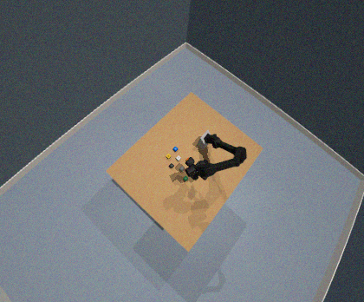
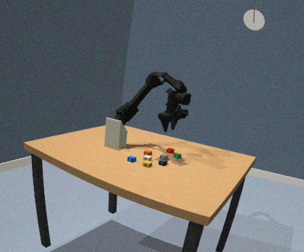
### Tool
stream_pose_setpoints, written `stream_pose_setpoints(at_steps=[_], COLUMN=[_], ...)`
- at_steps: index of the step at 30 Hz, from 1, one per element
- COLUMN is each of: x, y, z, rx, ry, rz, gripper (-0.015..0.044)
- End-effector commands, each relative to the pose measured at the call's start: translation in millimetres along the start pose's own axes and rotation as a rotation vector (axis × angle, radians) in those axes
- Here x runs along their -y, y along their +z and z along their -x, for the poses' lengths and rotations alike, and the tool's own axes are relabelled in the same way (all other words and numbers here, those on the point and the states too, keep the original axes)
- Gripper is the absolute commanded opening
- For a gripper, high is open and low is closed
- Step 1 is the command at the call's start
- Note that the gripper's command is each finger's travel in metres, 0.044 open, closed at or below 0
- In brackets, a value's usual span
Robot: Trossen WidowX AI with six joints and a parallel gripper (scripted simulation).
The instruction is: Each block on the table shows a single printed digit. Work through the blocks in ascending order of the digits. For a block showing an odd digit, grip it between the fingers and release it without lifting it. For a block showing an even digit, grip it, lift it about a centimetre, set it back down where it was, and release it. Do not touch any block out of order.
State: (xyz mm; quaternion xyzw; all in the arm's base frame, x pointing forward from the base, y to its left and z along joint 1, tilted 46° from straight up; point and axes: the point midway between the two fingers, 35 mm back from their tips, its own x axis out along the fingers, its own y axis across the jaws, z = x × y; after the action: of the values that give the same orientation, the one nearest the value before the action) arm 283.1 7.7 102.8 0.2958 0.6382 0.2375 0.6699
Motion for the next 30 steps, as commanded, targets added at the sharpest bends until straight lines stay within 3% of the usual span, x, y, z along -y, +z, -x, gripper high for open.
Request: stream_pose_setpoints(at_steps=[1,23,30], x=[-42.4,-41.5,2.7], y=[10.1,11.7,72.7], z=[-0.1,0.0,0.6], rx=[-0.002,-0.002,0.001], ry=[0.018,0.018,0.016], rz=[-0.001,-0.001,0.002], gripper=[0.04,0.04,0.04])
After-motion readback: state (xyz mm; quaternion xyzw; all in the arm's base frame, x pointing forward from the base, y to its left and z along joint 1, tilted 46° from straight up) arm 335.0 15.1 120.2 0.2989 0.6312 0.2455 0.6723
